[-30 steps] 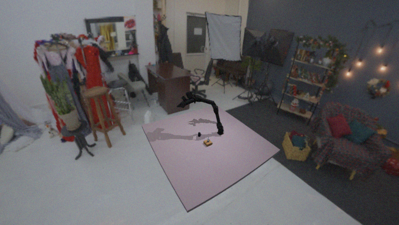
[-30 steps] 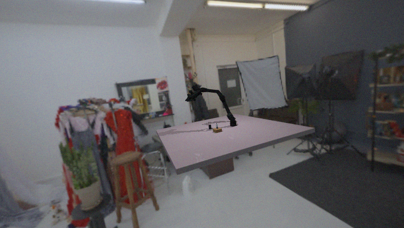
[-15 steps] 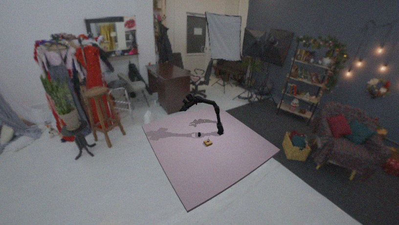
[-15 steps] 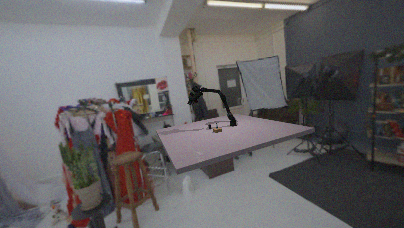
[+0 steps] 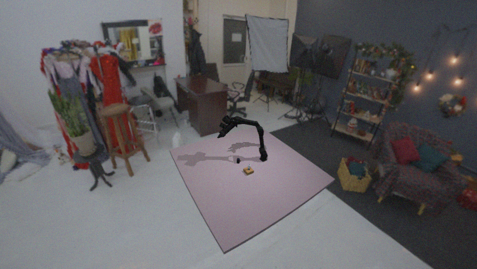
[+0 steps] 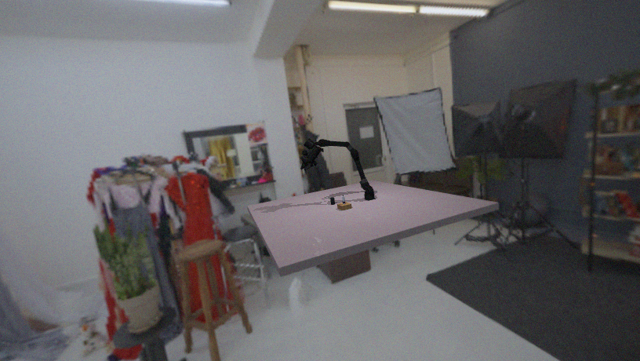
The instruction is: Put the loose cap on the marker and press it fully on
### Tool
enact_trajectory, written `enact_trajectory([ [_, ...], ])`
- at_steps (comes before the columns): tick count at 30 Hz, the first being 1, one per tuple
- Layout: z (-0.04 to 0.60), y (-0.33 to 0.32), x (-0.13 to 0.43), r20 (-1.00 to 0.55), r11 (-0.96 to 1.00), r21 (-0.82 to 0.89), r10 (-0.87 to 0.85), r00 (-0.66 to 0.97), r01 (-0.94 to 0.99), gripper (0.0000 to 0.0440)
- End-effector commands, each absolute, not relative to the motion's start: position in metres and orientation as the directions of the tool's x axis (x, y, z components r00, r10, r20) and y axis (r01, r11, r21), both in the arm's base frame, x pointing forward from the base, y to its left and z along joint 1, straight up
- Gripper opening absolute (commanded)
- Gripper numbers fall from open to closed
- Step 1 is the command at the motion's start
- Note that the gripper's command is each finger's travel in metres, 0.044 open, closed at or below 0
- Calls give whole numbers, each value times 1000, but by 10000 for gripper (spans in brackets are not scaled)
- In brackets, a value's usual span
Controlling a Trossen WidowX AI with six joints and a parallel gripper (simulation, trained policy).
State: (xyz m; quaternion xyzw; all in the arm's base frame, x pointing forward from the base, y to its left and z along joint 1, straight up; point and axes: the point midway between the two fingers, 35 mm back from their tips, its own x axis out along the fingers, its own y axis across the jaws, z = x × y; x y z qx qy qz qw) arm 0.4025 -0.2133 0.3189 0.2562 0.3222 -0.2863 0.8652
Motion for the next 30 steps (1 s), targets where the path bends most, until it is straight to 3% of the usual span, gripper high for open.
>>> enact_trajectory([
  [1, 311, -205, 397, -734, 690, 252, -320, 599, 678, 282],
  [30, 241, -160, 358, -918, 603, 127, -229, 323, 788, 307],
])
